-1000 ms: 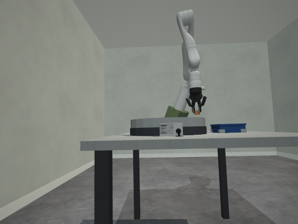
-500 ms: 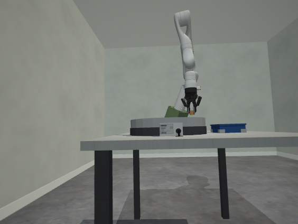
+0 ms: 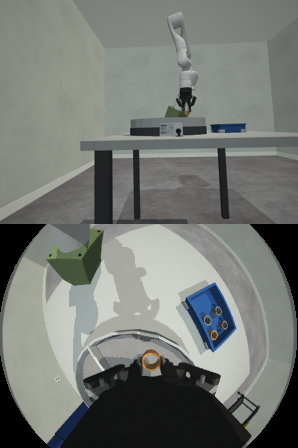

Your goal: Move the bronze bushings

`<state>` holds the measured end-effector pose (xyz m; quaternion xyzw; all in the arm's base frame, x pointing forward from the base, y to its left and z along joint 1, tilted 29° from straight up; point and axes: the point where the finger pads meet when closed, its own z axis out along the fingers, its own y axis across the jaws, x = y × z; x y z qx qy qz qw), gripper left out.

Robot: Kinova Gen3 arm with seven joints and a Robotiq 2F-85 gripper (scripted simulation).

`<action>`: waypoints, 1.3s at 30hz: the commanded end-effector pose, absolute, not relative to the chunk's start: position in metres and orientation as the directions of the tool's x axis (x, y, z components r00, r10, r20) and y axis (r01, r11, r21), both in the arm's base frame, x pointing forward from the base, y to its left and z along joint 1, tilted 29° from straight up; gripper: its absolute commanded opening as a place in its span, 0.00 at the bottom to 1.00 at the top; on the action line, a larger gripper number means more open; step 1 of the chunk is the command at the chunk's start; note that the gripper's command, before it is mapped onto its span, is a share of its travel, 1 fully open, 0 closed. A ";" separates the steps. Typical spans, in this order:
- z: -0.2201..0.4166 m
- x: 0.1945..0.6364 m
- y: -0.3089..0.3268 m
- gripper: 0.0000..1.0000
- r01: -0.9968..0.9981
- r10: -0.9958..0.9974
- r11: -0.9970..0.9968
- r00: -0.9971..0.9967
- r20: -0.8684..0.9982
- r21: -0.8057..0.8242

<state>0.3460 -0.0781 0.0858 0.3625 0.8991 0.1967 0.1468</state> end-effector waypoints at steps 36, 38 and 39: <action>0.051 0.340 -0.187 0.00 0.612 0.727 0.637 -0.679 -0.101 0.470; 0.049 0.339 -0.192 0.00 0.612 0.727 0.637 -0.679 -0.101 0.470; 0.048 0.339 -0.195 0.00 0.612 0.727 0.637 -0.679 -0.101 0.470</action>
